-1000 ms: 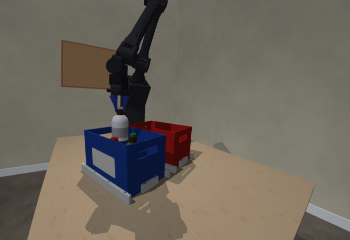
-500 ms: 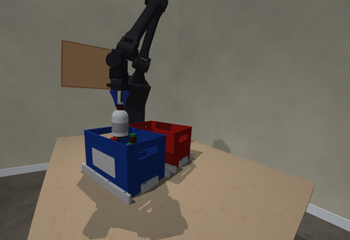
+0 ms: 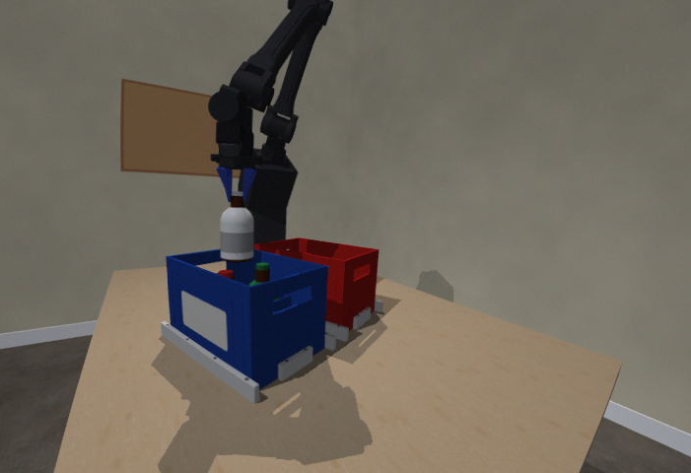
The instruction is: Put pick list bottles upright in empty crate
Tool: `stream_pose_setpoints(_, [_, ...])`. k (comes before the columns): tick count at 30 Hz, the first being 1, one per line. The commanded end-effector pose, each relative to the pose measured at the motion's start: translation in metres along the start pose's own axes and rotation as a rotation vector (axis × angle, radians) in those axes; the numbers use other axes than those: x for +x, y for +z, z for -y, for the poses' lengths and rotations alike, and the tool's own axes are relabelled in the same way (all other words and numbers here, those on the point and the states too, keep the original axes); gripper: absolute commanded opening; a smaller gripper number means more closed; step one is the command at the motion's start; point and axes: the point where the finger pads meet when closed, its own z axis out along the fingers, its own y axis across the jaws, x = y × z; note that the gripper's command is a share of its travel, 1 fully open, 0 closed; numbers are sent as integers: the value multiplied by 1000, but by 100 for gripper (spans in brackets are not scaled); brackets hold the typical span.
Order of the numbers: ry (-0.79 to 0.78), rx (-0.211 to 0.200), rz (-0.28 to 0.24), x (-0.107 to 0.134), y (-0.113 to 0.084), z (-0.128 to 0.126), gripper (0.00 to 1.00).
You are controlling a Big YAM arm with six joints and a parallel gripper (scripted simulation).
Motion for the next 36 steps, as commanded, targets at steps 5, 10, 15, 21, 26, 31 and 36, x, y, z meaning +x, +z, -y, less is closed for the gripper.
stream_pose_setpoints(5, [-14, 9, 52, -19, -32, 3, 0])
stream_pose_setpoints(10, [-18, 11, 63, -25, -44, 3, 0])
stream_pose_setpoints(15, [-19, 11, 63, -25, -52, 3, 0])
stream_pose_setpoints(21, [-19, 12, 64, -27, -54, 3, 0])
stream_pose_setpoints(26, [-18, 12, 64, -28, -55, 3, 0])
stream_pose_setpoints(31, [-18, 12, 64, -30, -56, 4, 0])
stream_pose_setpoints(36, [-18, 12, 64, -32, -58, 4, 0])
